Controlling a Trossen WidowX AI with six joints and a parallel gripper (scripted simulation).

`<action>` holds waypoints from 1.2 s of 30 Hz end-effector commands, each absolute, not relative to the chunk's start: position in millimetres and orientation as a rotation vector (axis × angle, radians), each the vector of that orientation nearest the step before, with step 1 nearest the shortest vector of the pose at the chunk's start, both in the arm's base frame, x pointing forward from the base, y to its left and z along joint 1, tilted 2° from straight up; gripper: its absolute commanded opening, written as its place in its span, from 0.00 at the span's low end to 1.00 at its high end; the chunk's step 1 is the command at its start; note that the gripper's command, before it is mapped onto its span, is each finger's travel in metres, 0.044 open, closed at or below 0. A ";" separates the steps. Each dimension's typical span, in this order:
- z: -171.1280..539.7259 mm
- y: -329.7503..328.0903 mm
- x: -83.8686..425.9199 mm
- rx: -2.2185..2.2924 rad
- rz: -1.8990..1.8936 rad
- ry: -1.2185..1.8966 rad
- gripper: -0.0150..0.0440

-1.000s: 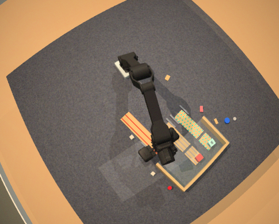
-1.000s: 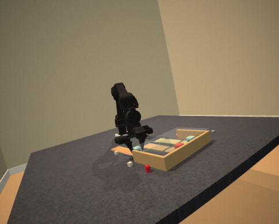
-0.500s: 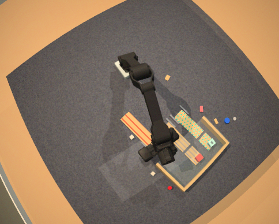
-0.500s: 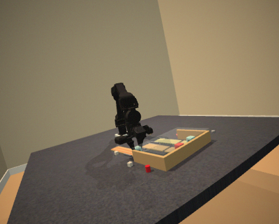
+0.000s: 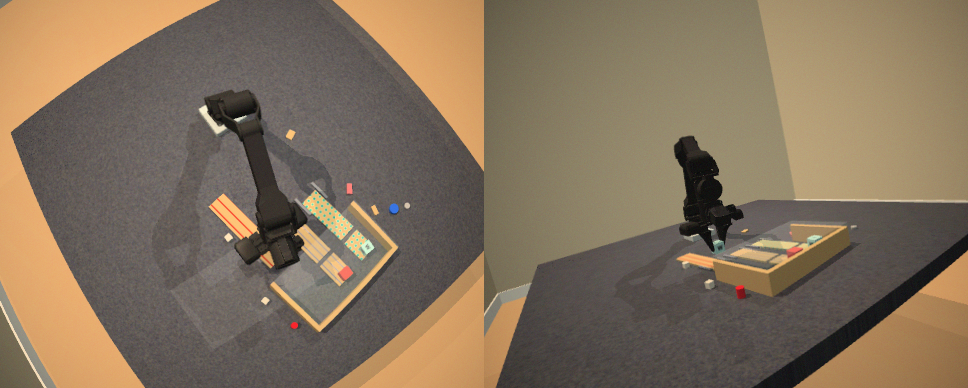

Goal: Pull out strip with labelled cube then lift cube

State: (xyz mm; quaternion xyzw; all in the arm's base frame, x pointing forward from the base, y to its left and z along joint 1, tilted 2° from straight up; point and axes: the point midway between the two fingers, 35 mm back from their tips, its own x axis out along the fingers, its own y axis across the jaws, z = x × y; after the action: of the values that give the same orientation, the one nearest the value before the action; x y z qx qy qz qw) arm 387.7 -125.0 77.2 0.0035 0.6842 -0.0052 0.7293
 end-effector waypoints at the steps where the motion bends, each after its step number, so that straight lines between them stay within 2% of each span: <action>1: 87.3 -119.9 369.9 0.008 -0.019 1.508 0.25; 8: 88.8 -117.6 362.6 0.008 -0.019 1.508 0.25; 30: 82.4 -93.9 289.1 0.010 -0.018 1.515 0.25; 36: 89.3 -93.3 286.8 0.010 -0.018 1.515 0.25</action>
State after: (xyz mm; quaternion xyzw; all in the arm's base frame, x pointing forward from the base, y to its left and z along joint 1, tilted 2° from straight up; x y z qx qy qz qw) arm 289.8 -93.2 82.5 0.0055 0.6888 -0.0044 0.7249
